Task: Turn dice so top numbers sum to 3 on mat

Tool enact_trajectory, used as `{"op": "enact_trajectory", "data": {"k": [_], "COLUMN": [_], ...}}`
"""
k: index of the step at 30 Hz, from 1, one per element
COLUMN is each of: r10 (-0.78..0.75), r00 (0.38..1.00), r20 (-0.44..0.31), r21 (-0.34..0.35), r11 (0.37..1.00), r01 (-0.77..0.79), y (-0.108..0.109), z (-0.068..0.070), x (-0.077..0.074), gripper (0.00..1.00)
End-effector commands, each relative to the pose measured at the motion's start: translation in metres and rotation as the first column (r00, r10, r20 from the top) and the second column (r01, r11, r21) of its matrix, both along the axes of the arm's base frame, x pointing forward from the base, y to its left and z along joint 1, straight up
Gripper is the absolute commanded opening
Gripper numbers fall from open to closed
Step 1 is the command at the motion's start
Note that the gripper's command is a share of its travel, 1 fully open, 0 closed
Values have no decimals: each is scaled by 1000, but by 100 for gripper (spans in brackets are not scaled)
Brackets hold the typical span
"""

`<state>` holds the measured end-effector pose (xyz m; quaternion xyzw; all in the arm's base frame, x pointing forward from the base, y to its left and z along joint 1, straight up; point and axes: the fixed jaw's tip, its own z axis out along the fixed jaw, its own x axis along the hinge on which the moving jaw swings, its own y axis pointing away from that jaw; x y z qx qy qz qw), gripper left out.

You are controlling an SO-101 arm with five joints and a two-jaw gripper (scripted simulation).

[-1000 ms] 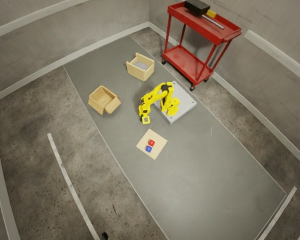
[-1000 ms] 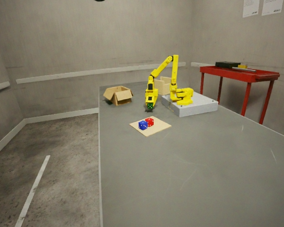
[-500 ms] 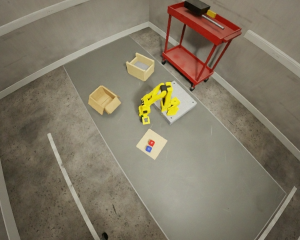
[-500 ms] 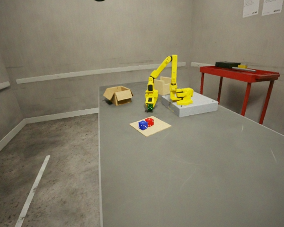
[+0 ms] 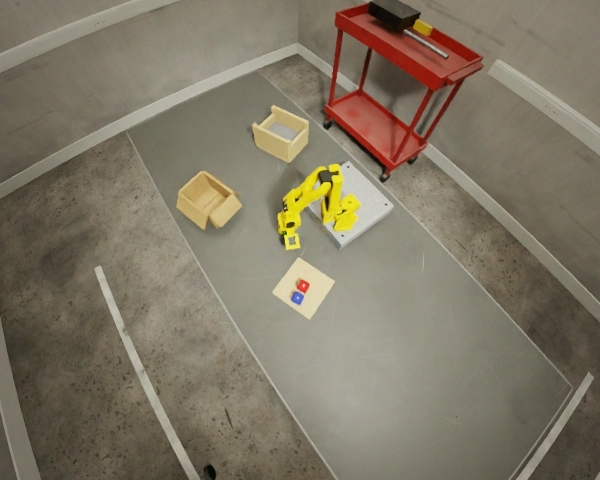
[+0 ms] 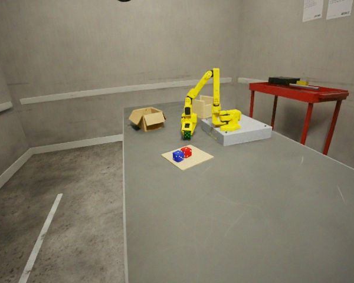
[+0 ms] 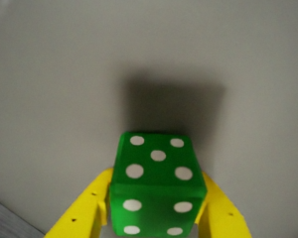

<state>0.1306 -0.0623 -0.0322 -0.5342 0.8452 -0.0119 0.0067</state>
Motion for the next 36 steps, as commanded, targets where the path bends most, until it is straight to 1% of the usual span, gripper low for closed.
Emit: {"op": "enact_trajectory", "data": {"k": [1,20,23,30,36], "r10": [1,1,1,1,1], "r00": [1000,1000,1000,1000,1000], "r20": [-16,-16,-16,-16,-16], "r21": [9,9,9,9,9], "r11": [1000,1000,1000,1000,1000], "r01": [-1,-1,-1,-1,-1], "y": [1,1,1,1,1], "z": [-3,-4,-4,-4,-4], "x": [-4,-4,-4,-4,-4], "gripper": [0,0,4,16,17]}}
